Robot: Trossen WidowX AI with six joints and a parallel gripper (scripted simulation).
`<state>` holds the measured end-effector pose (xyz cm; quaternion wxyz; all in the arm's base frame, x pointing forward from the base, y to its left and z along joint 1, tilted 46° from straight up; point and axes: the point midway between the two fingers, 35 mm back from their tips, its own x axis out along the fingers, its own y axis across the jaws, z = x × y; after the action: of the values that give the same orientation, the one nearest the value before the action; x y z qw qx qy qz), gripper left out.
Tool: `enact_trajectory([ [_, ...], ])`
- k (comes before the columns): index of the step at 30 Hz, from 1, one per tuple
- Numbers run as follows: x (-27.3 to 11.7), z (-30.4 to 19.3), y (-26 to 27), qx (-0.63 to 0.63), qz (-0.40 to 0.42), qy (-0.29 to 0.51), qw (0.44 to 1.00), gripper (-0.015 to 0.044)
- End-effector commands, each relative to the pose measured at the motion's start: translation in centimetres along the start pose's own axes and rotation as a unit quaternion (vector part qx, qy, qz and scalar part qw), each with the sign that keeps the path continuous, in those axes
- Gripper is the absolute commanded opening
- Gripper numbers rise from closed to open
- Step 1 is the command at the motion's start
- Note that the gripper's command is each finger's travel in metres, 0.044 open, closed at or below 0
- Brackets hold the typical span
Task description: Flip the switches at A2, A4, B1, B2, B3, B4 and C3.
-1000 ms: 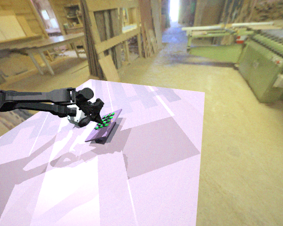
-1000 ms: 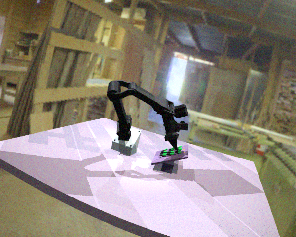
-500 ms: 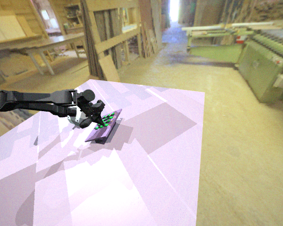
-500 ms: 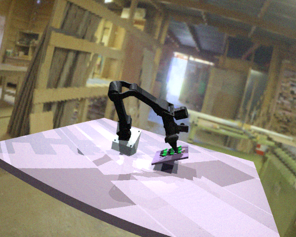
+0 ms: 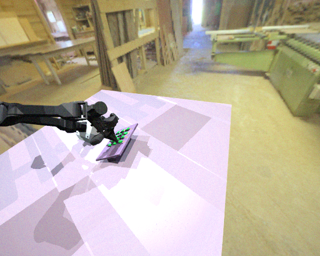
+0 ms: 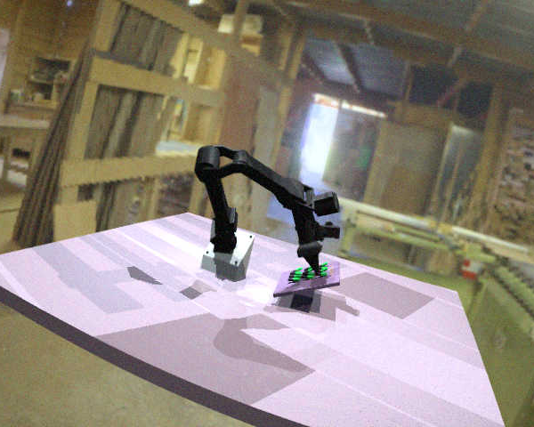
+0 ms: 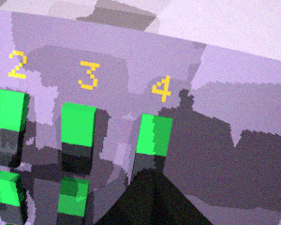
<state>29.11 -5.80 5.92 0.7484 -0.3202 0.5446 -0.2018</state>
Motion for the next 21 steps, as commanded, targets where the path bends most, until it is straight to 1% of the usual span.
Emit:
enact_trajectory([
  [1,0.05,-0.01,0.09,-0.002,0.002,0.000,1.000,0.0000],
  [21,0.31,-0.02,0.09,-0.002,0.002,0.000,1.000,0.0000],
])
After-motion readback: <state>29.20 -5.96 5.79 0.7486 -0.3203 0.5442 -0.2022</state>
